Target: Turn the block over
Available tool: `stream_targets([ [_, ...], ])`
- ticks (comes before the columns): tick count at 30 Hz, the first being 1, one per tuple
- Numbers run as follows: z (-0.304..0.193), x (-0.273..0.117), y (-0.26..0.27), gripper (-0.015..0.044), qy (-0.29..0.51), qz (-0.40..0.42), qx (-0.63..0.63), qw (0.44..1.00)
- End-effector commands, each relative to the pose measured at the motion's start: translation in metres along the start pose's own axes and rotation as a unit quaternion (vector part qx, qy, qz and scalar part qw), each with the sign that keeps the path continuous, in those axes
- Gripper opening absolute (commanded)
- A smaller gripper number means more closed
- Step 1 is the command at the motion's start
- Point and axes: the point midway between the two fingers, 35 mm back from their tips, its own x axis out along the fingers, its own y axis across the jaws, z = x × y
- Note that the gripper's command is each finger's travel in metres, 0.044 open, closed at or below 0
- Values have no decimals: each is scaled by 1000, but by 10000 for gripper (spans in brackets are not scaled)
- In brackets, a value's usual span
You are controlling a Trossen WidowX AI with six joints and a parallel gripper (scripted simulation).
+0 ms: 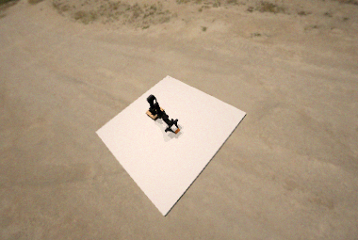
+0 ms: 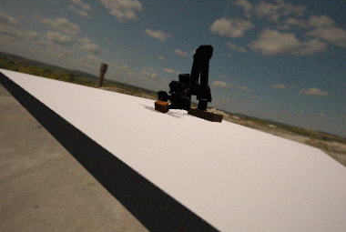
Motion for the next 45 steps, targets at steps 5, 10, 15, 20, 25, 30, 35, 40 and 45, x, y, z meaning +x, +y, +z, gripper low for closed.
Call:
stream_targets([
  [5, -8, -12, 0, 0, -29, 2, -3, 1000],
  [10, -6, -13, 0, 0, -41, 2, -3, 999],
  [15, -6, -13, 0, 0, -41, 2, -3, 999],
  [20, -6, -13, 0, 0, -41, 2, -3, 999],
  [25, -6, -13, 0, 79, -41, 2, -3, 999],
  [30, -6, -13, 0, 210, -41, 2, -3, 999],
  [35, -6, -13, 0, 341, -41, 2, -3, 999],
  [40, -6, -13, 0, 440, -41, 2, -3, 999],
  [45, -6, -13, 0, 440, -41, 2, -3, 999],
])
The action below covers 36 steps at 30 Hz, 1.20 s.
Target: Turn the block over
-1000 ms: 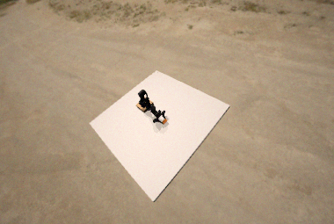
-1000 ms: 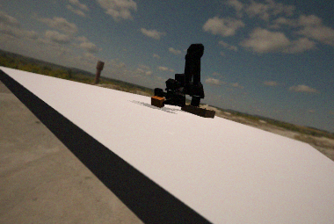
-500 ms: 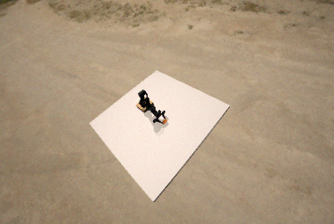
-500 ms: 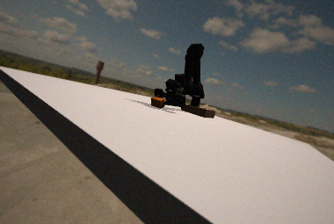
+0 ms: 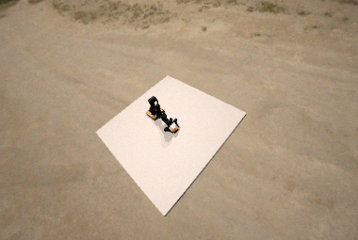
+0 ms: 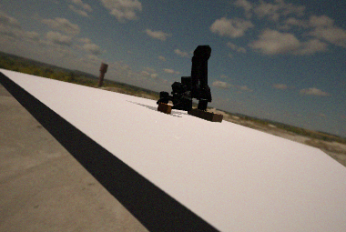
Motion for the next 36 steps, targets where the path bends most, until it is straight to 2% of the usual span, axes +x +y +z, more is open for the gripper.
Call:
stream_targets([
  [1, -1, 0, 1, 440, 1, 2, -2, 1000],
  [28, -1, 1, 1, 440, 4, 2, -2, 1000],
  [36, 16, 11, 2, 440, 127, 3, 0, 992],
])
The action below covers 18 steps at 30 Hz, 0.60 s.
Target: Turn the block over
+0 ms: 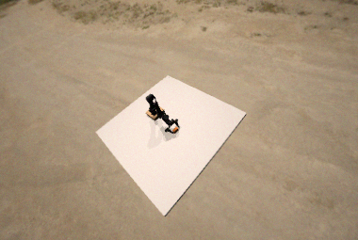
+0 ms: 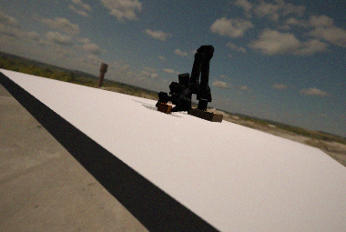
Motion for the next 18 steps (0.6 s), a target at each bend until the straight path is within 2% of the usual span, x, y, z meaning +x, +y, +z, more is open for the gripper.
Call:
stream_targets([
  [1, 26, -5, -1, 440, 64, -3, 3, 998],
  [9, 50, -57, -1, 440, 178, -4, 1, 984],
  [18, 51, -64, -2, 440, 190, -4, 1, 982],
])
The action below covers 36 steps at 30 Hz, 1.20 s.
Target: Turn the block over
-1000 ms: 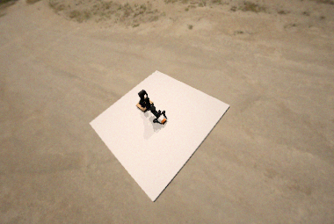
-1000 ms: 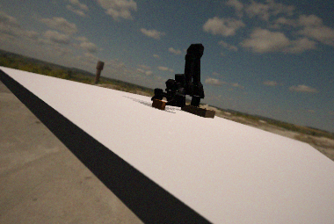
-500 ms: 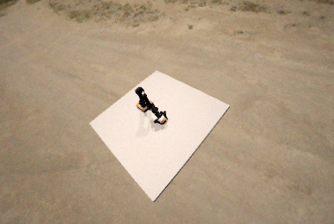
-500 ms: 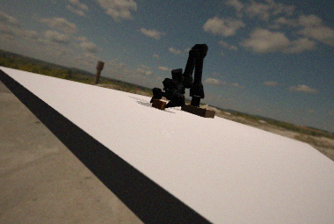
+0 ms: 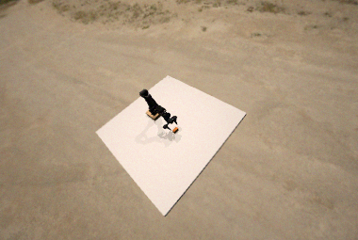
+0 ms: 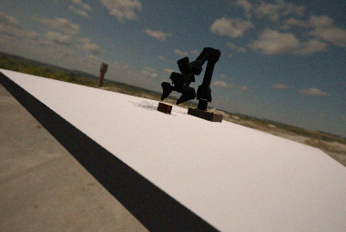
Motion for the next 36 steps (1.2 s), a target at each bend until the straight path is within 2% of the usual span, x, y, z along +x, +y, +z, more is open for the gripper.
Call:
stream_targets([
  [1, 12, -31, -2, 440, 16, -5, 5, 1000],
  [7, 15, -30, -2, 440, 27, -5, 5, 1000],
  [24, 62, -30, -4, 440, 303, -3, 7, 953],
  [29, 63, -31, -4, 440, 314, -3, 6, 950],
  [33, 44, -5, -4, 440, 314, -3, 6, 950],
  [36, 42, -3, -4, 440, 314, -3, 6, 950],
])
